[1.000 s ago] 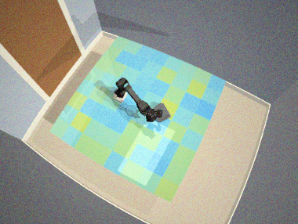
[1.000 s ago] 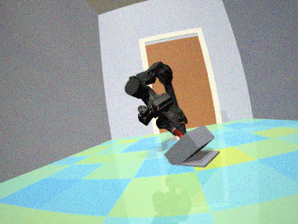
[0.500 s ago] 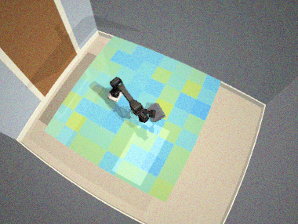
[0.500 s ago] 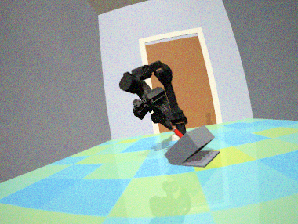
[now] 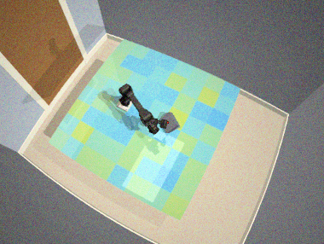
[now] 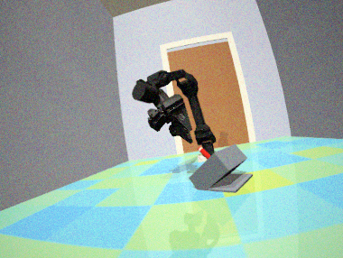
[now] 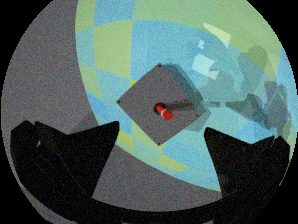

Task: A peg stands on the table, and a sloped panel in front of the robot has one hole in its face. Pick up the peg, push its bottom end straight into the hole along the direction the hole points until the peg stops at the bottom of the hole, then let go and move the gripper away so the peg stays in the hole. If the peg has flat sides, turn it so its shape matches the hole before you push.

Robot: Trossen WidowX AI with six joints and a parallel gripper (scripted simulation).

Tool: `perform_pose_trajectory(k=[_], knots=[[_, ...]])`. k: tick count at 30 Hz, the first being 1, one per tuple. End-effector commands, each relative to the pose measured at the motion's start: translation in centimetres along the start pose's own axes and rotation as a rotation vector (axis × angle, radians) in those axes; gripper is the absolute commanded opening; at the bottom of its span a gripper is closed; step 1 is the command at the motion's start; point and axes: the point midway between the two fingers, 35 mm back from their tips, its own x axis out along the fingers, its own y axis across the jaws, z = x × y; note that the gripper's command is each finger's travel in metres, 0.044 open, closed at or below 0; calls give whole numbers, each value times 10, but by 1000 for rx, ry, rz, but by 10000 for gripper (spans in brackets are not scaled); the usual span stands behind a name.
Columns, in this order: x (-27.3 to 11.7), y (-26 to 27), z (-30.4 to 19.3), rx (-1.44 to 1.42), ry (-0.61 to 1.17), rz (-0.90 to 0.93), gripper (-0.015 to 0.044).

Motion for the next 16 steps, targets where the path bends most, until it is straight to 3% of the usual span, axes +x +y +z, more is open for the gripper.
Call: perform_pose_trajectory(k=[1,16], knots=[[-8,1,0,-4,2,4,440],[-26,-1,0,-4,1,3,440]])
